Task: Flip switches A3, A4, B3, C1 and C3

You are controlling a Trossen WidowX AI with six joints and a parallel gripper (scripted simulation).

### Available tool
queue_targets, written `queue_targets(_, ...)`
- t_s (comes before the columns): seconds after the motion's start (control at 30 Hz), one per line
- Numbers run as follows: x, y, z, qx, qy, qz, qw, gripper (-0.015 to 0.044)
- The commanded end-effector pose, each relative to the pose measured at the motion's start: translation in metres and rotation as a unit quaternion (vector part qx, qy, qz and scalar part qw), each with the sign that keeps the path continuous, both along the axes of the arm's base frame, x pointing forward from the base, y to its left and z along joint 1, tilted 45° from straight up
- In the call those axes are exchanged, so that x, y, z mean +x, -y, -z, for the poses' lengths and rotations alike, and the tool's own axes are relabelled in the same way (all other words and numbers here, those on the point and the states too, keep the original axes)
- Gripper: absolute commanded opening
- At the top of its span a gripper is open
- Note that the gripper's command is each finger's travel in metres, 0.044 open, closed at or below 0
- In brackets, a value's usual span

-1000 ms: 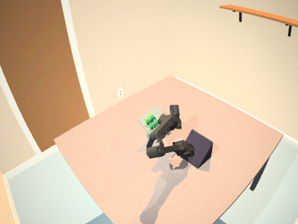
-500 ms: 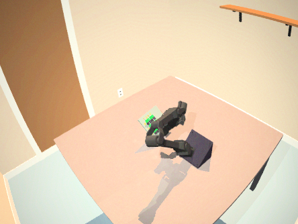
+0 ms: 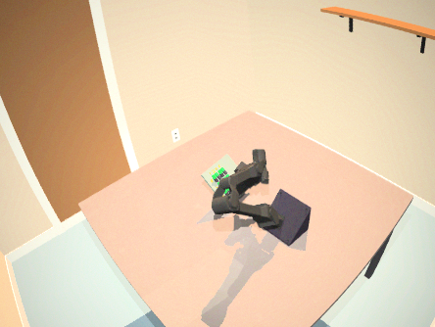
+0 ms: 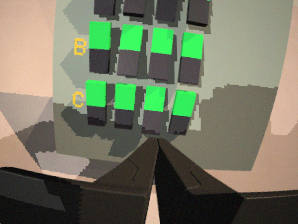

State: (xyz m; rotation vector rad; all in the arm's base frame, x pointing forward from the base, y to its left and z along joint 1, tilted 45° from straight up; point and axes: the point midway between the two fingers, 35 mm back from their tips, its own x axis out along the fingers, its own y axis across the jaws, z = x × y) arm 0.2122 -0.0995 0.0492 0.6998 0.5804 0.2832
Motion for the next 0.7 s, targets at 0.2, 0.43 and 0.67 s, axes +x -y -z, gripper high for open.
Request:
queue_targets(0.2, 0.011, -0.008, 0.004, 0.004, 0.005, 0.002, 1.000, 0.0000)
queue_targets(0.43, 0.015, -0.010, 0.007, 0.004, 0.004, 0.002, 1.000, 0.0000)
queue_targets(0.67, 0.022, -0.014, 0.010, 0.004, 0.005, 0.002, 1.000, 0.0000)
